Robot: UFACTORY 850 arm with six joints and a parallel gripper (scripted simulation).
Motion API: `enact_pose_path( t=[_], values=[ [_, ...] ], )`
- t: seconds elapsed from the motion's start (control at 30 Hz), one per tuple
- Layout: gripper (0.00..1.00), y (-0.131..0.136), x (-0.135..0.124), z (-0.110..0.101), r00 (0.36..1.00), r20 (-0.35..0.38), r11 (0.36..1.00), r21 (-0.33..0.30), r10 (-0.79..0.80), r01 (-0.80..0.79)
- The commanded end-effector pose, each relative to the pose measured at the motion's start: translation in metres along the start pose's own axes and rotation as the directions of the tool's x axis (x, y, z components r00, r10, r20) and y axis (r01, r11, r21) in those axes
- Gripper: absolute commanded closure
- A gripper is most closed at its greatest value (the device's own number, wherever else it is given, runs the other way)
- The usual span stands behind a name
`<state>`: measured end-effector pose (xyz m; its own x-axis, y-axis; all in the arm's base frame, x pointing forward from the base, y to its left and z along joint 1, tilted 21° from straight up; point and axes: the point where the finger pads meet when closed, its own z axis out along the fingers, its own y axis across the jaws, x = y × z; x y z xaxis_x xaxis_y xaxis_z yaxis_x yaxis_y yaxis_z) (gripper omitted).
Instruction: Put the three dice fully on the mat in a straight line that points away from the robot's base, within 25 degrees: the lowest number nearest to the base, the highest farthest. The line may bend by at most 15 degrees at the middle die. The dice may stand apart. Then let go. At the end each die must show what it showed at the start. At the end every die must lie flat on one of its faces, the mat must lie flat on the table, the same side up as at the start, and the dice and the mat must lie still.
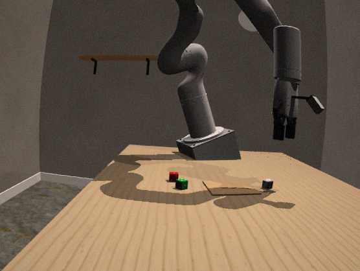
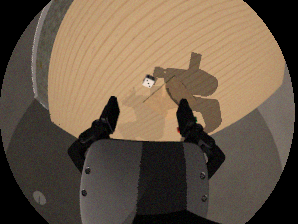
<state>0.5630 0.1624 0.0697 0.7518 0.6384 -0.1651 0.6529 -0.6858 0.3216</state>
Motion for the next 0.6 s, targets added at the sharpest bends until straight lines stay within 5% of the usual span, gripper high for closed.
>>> enact_pose_path(
  t=[0.0,0.3,0.37,0.5,0.57],
  values=[
    [0.00,0.000,0.000,-0.002,1.000,-0.001,1.000,0.000,0.000,0.000],
    [0.00,0.010,-0.008,-0.002,1.000,-0.001,1.000,0.000,0.026,-0.026],
    [0.00,0.052,-0.050,0.000,0.988,-0.003,0.988,-0.001,0.152,-0.152],
    [0.00,0.081,-0.085,0.002,0.968,-0.004,0.968,-0.002,0.249,-0.249],
    [0.00,0.108,-0.127,0.003,0.935,-0.004,0.935,-0.001,0.354,-0.354]
  ],
)
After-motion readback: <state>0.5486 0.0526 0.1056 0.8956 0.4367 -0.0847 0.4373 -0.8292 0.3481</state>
